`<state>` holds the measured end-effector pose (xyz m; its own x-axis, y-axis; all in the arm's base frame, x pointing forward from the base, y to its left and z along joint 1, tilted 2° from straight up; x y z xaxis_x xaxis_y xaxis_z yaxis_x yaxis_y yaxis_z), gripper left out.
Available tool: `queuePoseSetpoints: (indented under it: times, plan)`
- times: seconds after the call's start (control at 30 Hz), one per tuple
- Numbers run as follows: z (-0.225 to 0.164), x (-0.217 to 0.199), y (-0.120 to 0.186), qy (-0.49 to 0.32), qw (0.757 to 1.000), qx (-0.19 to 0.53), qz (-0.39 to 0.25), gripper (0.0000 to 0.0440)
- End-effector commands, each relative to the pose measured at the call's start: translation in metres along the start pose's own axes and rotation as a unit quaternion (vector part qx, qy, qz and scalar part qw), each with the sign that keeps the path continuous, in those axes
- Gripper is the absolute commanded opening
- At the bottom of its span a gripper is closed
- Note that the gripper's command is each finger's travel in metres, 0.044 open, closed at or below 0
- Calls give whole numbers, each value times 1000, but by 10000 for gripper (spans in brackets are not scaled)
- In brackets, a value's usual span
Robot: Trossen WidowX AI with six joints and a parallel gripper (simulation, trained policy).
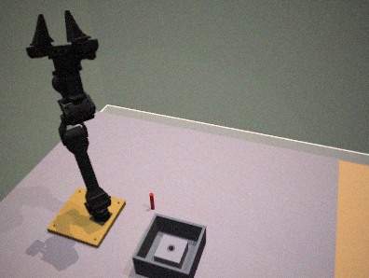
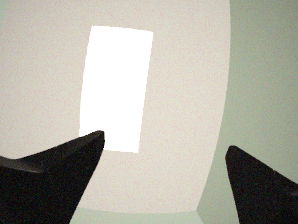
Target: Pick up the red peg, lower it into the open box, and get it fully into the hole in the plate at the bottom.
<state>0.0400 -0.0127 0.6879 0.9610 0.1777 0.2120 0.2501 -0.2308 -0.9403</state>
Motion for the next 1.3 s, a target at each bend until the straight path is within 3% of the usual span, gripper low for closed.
queuePoseSetpoints:
  times: [0.0,0.07,0.3,0.63,0.93,1.27]
  plan:
    - [-4,5,3,-5,1000,12,8,418]
    - [-11,15,8,-21,999,36,27,440]
    - [-33,48,30,-88,985,117,87,440]
    - [-54,96,70,-179,941,234,164,440]
    - [-62,137,115,-248,878,340,228,440]
    - [-58,174,171,-307,783,455,291,440]
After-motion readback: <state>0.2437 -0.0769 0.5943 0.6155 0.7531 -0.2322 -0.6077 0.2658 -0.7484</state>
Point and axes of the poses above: the point midway between the two fingers, 35 mm back from their tips, its own y axis back along the fingers, its own x axis across the jaws, z = x × y, the point moved 7 cm from there along y, back along the fingers, and after that the axes turned 2 degrees about -y, right-handed, at the moved point
